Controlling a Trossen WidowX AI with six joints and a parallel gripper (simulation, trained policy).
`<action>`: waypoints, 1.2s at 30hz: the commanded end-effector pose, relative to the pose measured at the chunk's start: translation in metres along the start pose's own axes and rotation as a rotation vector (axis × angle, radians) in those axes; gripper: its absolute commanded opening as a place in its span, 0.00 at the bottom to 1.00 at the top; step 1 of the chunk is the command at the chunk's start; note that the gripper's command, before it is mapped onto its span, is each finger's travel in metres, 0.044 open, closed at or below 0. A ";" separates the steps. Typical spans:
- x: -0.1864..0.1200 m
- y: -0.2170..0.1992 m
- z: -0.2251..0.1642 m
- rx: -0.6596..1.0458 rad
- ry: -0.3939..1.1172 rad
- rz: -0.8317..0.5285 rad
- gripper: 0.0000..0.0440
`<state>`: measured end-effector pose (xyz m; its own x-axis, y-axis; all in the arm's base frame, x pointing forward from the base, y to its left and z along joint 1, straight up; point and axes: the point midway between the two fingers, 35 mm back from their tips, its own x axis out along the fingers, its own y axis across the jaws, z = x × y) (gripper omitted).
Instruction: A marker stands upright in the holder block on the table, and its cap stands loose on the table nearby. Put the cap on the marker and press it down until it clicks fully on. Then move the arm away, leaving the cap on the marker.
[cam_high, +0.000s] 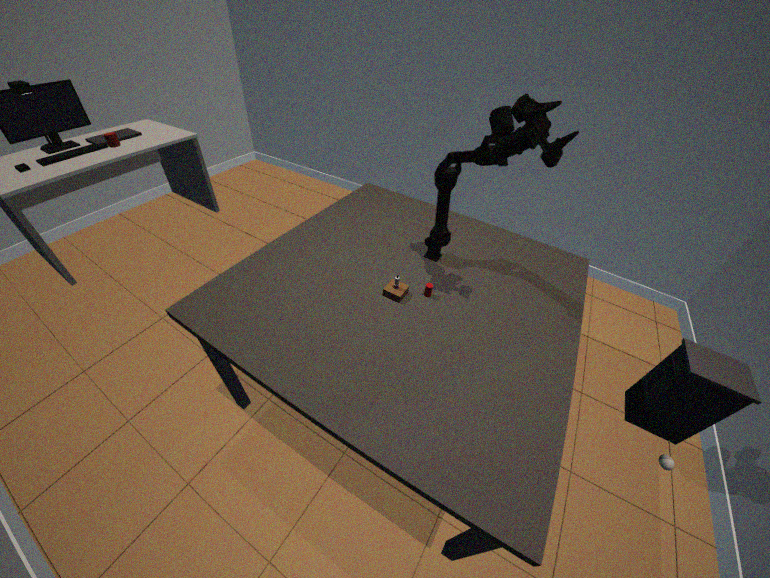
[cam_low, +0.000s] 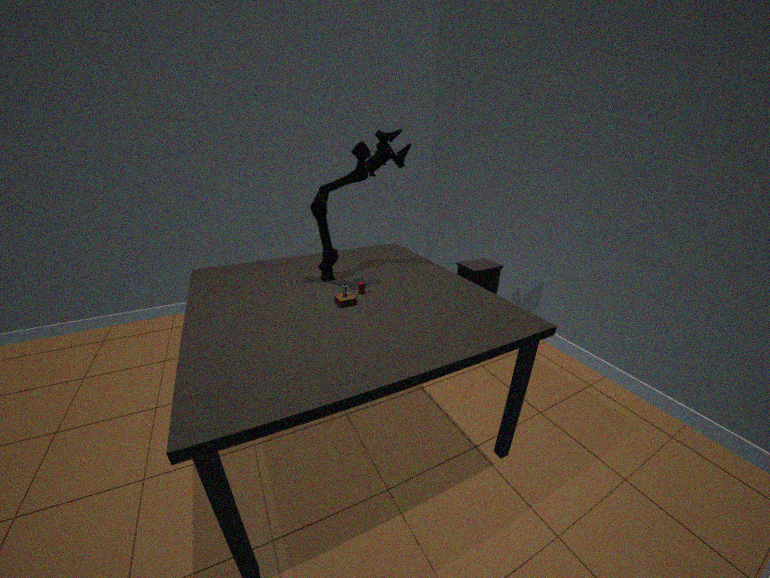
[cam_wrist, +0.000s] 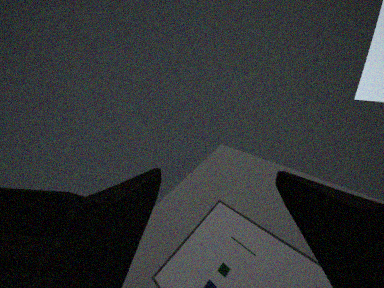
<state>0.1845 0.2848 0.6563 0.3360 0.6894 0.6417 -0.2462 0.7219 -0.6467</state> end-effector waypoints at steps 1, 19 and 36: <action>0.000 0.001 -0.002 0.001 0.008 0.006 0.86; -0.016 0.026 -0.029 0.025 0.156 0.160 0.62; -0.037 0.051 -0.053 0.059 0.293 0.296 0.73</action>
<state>0.2078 0.2956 0.5825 0.4765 0.8252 0.3033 -0.4072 0.5129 -0.7557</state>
